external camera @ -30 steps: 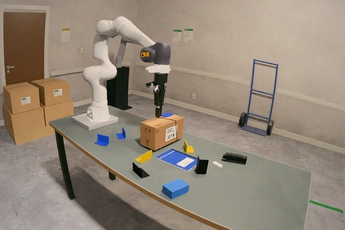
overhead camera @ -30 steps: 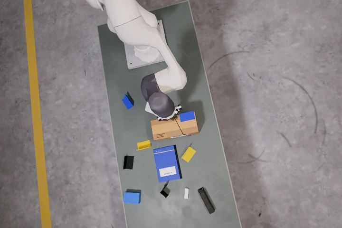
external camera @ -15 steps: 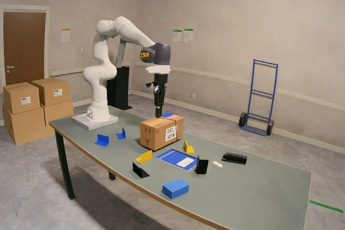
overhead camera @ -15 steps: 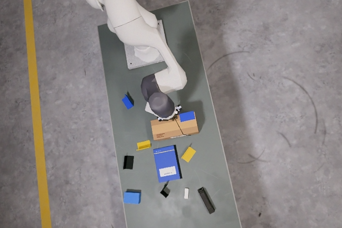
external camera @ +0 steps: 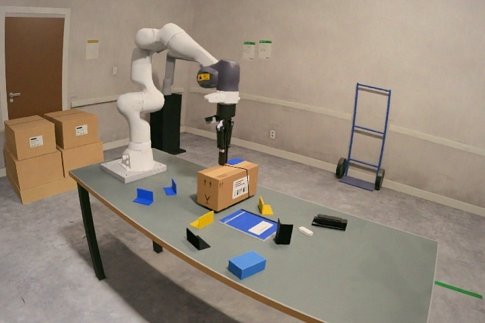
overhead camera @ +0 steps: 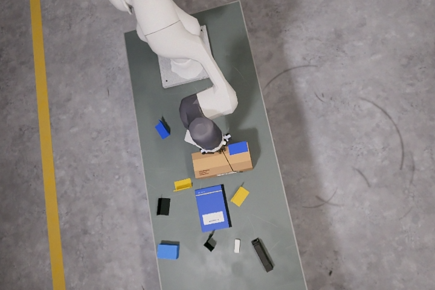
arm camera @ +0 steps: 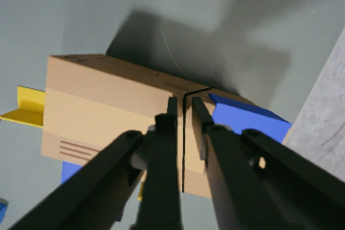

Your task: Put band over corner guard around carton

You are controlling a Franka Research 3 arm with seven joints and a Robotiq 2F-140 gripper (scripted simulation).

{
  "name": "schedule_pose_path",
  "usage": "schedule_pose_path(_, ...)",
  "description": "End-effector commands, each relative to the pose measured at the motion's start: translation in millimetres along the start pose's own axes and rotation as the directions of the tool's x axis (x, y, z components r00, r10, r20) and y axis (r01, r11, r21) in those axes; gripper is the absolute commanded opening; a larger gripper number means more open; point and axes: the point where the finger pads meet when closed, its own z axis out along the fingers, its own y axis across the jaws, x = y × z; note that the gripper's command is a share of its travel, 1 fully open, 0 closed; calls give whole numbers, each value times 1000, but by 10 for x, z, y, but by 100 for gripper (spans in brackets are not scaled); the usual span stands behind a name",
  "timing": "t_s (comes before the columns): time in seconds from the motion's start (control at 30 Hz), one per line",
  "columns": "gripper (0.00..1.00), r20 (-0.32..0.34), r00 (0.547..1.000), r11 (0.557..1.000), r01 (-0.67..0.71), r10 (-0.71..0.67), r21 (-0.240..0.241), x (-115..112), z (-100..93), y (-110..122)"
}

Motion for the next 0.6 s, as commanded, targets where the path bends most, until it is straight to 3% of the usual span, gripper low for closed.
schedule_pose_path(0.0, 18, -1, 1000, 1000, -3, 3, 1, 1, 10, 4)
schedule_pose_path(0.57, 18, -1, 1000, 1000, -3, 3, 1, 1, 26, 4)
